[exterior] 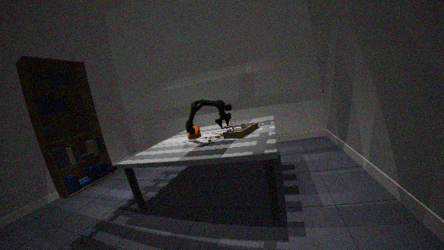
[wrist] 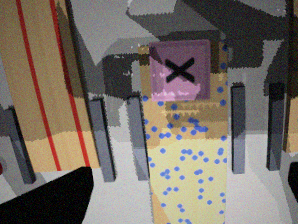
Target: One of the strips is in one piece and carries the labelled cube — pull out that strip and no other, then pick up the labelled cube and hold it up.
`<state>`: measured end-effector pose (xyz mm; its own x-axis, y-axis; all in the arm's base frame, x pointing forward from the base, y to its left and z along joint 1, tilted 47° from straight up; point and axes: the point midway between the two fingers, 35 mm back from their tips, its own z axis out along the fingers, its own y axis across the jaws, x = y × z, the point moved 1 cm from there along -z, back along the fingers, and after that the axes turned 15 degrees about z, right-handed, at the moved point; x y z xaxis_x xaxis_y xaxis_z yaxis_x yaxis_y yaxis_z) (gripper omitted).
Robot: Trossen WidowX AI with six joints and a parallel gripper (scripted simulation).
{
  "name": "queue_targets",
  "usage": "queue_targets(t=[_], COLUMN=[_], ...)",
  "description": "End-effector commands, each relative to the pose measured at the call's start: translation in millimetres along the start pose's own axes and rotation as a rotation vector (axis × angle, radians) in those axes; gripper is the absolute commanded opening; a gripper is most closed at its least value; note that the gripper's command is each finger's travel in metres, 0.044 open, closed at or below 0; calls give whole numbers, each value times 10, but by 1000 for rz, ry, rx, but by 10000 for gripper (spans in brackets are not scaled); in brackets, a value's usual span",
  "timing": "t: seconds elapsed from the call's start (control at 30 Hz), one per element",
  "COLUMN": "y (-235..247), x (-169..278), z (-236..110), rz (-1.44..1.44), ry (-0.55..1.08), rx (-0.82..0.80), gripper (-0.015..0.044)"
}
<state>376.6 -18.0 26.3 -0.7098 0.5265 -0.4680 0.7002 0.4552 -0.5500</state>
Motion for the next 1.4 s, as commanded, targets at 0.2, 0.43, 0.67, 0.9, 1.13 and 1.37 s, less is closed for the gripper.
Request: queue_targets(t=[0.2,0.43,0.67,0.9,1.13,1.37], y=[110,131,136,138,136,131], x=[-353,-417,-421,-423,-422,-420], z=[-39,-8,107,222,336,450], rz=[-4,-4,-4,-4,-4,-3], ry=[-4,-4,-4,-4,-5,-5], rx=[2,2,2,2,2,3], gripper=[440,335,250,250,250,250])
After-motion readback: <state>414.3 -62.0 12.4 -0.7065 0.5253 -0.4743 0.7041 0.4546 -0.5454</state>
